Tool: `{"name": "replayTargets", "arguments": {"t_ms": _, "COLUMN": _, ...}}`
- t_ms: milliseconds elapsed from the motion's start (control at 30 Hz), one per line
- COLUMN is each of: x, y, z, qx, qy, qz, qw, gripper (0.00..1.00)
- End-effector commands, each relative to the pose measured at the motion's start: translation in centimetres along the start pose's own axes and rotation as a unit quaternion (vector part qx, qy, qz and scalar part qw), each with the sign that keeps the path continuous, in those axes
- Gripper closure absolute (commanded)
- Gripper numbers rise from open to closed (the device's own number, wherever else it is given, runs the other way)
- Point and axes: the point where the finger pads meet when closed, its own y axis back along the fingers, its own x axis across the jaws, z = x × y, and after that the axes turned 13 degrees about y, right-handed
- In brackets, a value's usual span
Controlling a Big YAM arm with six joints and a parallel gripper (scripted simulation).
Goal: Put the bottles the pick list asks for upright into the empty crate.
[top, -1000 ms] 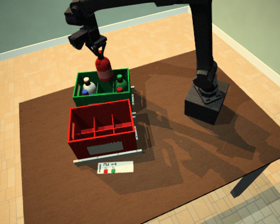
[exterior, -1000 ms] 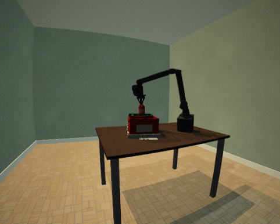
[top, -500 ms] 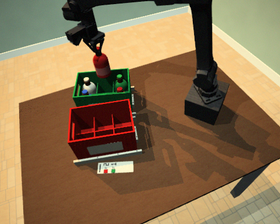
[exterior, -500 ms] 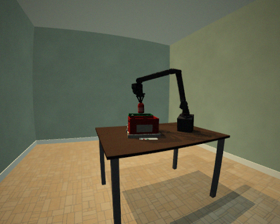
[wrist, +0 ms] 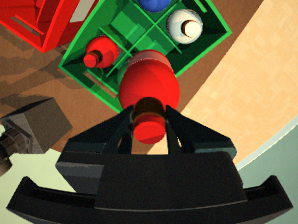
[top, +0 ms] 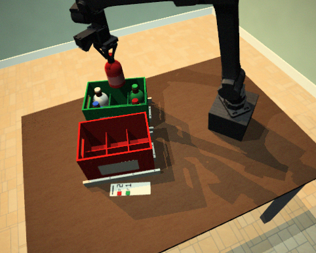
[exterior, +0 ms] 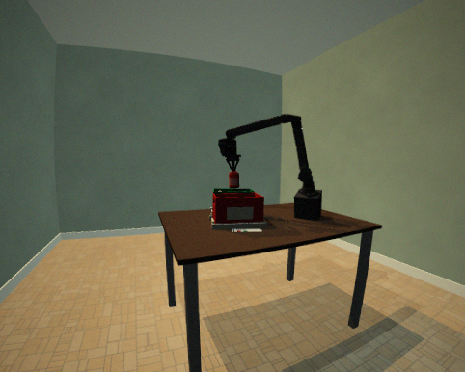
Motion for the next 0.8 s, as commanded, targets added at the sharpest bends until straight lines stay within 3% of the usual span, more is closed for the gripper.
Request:
{"name": "replayTargets", "arguments": {"t_ms": 0, "x": -2.6, "y": 4.8, "z": -0.4, "qx": -0.004, "qy": 0.002, "qz": -0.05, "qw": 0.999, "gripper": 1.0}}
{"name": "replayTargets", "arguments": {"t_ms": 400, "x": -2.7, "y": 4.8, "z": -0.5, "qx": -0.004, "qy": 0.002, "qz": -0.05, "qw": 0.999, "gripper": 1.0}}
{"name": "replayTargets", "arguments": {"t_ms": 433, "x": -2.3, "y": 5.7, "z": -0.1, "qx": -0.005, "qy": 0.0, "qz": -0.059, "qw": 0.998, "gripper": 1.0}}
{"name": "replayTargets", "arguments": {"t_ms": 633, "x": -1.8, "y": 5.7, "z": 0.4, "qx": -0.005, "qy": -0.006, "qz": -0.063, "qw": 0.998, "gripper": 1.0}}
{"name": "replayTargets", "arguments": {"t_ms": 733, "x": -1.5, "y": 5.4, "z": 2.1, "qx": -0.006, "qy": 0.009, "qz": -0.066, "qw": 0.998, "gripper": 1.0}}
{"name": "replayTargets", "arguments": {"t_ms": 767, "x": -0.7, "y": 4.4, "z": 2.0, "qx": -0.005, "qy": 0.007, "qz": -0.055, "qw": 0.998, "gripper": 1.0}}
